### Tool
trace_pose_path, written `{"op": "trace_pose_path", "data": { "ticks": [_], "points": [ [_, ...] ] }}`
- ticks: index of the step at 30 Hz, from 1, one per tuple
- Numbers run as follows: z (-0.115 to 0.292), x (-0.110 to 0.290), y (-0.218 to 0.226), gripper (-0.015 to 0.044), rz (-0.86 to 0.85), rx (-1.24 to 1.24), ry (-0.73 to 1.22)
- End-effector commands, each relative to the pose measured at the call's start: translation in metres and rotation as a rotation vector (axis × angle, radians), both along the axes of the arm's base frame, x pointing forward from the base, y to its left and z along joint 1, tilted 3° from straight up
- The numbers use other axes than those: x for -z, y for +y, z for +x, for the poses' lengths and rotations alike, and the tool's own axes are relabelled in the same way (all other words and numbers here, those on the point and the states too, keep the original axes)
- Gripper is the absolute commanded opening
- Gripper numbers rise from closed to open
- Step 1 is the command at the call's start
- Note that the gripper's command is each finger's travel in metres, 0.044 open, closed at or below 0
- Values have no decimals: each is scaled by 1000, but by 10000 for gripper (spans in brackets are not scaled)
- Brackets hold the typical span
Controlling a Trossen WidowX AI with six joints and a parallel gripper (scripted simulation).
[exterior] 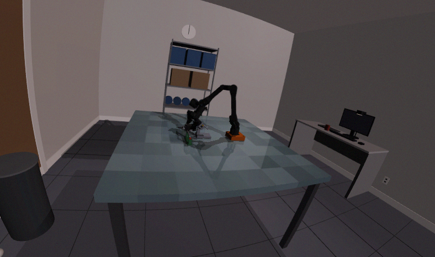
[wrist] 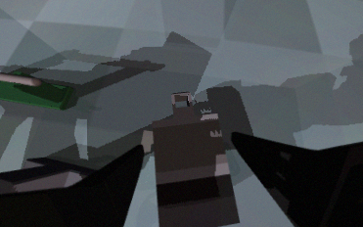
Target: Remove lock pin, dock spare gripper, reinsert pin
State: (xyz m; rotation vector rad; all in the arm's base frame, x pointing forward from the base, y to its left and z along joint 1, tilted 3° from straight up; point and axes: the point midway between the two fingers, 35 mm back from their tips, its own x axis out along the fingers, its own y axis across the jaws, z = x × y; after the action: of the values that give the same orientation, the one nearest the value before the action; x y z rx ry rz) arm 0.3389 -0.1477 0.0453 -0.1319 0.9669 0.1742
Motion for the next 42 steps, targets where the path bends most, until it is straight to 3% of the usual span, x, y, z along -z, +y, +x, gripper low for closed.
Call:
{"op": "trace_pose_path", "data": {
  "ticks": [1, 10, 17, 24, 32, 42],
  "points": [
    [-1, 8, 0, 440, 3, 5, 5],
    [-1, 17, 1, 440, 3, 5, 5],
    [-1, 17, 1, 256, 3, 5, 5],
    [-1, 17, 1, 210, 3, 5, 5],
    [1, -4, -1, 0, 2, 5, 5],
    [0, -55, -2, 0, 2, 5, 4]
  ]
}}
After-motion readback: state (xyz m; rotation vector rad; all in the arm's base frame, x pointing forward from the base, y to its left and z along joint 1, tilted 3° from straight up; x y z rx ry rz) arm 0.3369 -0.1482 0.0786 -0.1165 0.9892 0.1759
